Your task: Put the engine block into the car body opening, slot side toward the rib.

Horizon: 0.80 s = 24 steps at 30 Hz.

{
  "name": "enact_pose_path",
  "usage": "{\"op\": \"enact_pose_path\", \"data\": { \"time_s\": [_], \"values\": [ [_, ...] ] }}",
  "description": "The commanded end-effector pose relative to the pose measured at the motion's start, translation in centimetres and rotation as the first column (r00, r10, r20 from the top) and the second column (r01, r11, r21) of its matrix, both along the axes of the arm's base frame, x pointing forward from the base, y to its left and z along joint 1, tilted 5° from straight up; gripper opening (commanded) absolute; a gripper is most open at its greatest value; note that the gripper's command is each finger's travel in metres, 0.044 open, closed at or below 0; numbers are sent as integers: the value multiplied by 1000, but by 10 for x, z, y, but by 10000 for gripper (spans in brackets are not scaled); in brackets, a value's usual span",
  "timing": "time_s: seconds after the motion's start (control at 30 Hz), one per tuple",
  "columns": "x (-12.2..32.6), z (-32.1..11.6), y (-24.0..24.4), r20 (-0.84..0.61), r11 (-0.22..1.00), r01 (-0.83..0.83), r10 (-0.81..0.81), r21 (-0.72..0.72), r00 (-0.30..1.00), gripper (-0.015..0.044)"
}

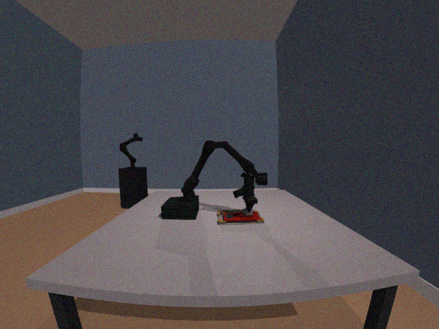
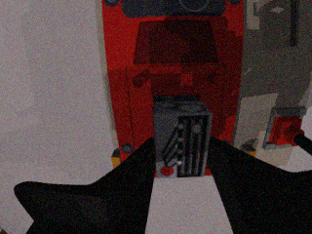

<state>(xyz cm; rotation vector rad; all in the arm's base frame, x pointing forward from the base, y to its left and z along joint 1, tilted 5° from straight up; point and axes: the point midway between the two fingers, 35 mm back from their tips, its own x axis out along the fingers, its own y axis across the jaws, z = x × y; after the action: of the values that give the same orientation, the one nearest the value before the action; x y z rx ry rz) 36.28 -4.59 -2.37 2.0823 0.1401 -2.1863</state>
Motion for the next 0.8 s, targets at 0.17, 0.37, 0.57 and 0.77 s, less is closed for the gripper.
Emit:
{"op": "enact_pose_path", "data": {
  "time_s": [0.17,0.37,0.57,0.77],
  "values": [
    [0,-2,0,0,1000,-6,6,-1,1000,160],
    [0,-3,0,0,1000,-5,5,-2,1000,160],
    [0,-5,0,0,1000,-3,3,-2,1000,160],
    [0,-6,0,0,1000,-2,2,-2,1000,160]
  ]
}}
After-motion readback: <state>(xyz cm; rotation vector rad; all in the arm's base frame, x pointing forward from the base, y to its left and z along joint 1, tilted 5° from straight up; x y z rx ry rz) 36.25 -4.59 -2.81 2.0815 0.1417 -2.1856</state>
